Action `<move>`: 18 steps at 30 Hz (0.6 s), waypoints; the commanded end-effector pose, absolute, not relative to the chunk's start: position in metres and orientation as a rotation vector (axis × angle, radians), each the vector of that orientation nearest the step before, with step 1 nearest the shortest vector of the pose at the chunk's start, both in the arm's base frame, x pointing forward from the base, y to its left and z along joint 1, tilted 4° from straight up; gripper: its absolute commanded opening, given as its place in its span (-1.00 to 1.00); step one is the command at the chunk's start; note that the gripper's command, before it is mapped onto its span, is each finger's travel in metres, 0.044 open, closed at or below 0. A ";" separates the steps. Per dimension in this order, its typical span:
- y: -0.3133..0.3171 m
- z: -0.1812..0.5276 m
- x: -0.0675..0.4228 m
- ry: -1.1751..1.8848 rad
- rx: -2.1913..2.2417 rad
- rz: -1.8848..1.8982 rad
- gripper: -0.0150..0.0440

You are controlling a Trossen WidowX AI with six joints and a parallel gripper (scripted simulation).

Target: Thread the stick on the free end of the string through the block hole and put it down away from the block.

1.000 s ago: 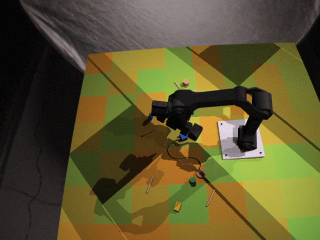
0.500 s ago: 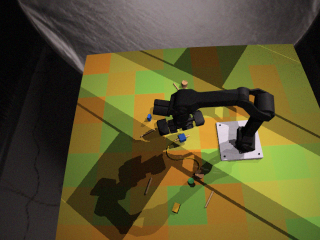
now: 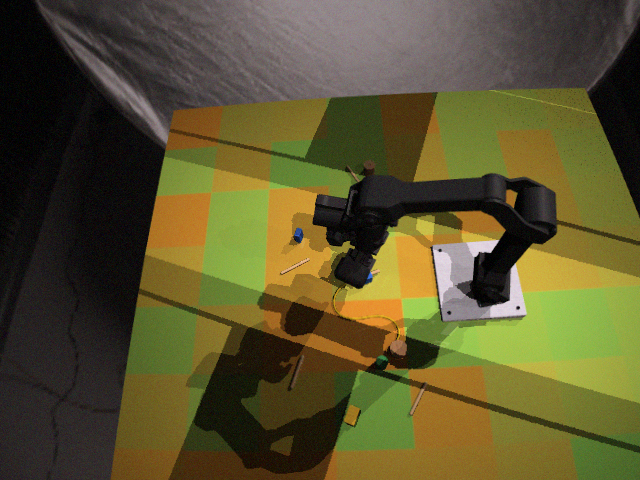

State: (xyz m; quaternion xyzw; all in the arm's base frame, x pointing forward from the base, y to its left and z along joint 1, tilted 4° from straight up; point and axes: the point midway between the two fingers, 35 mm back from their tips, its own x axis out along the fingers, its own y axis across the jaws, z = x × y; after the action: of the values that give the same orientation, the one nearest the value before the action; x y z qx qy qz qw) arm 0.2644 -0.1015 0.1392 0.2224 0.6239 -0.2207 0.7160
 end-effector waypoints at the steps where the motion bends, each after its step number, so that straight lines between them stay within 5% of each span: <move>1: -0.099 0.127 0.243 1.479 -0.149 0.111 -0.07; 18: -0.099 0.126 0.242 1.479 -0.165 0.126 -0.07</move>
State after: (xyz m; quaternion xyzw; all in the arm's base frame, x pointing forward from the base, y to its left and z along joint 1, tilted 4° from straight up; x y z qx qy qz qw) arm 0.2448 -0.1008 0.1295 -0.0667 0.6708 0.0434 0.7374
